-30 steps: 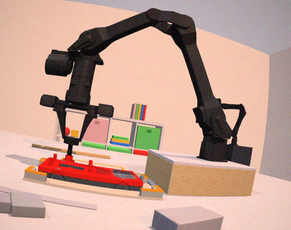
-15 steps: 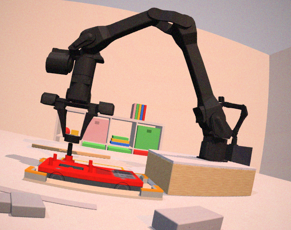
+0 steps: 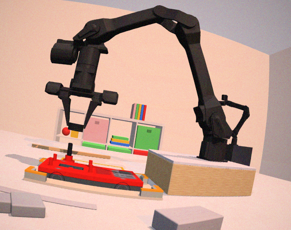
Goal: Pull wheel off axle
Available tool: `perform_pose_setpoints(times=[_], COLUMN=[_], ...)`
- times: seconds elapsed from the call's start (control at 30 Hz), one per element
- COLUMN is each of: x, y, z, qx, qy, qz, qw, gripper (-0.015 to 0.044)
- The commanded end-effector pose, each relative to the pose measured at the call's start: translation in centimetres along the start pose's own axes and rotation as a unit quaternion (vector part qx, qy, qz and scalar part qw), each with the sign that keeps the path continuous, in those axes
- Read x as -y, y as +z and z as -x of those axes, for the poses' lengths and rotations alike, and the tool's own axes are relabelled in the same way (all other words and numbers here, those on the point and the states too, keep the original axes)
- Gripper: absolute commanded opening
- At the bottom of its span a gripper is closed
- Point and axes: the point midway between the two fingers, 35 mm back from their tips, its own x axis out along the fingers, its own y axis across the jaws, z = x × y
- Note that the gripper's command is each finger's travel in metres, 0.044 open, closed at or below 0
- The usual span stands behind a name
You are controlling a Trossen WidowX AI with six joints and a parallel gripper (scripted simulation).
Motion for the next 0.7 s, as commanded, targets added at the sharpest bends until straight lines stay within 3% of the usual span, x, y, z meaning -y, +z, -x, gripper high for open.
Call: perform_pose_setpoints(times=[0.0, 0.47, 0.67], x=[0.9, 5.4, 5.6], y=[1.8, 8.2, 8.5], z=[0.1, 0.7, 0.5], qx=[0.000, 0.002, 0.002], qy=[0.000, 0.000, 0.000], qz=[-0.002, 0.000, 0.000], qw=[1.000, 1.000, 1.000], gripper=[0.0000, 0.0000, 0.0000])
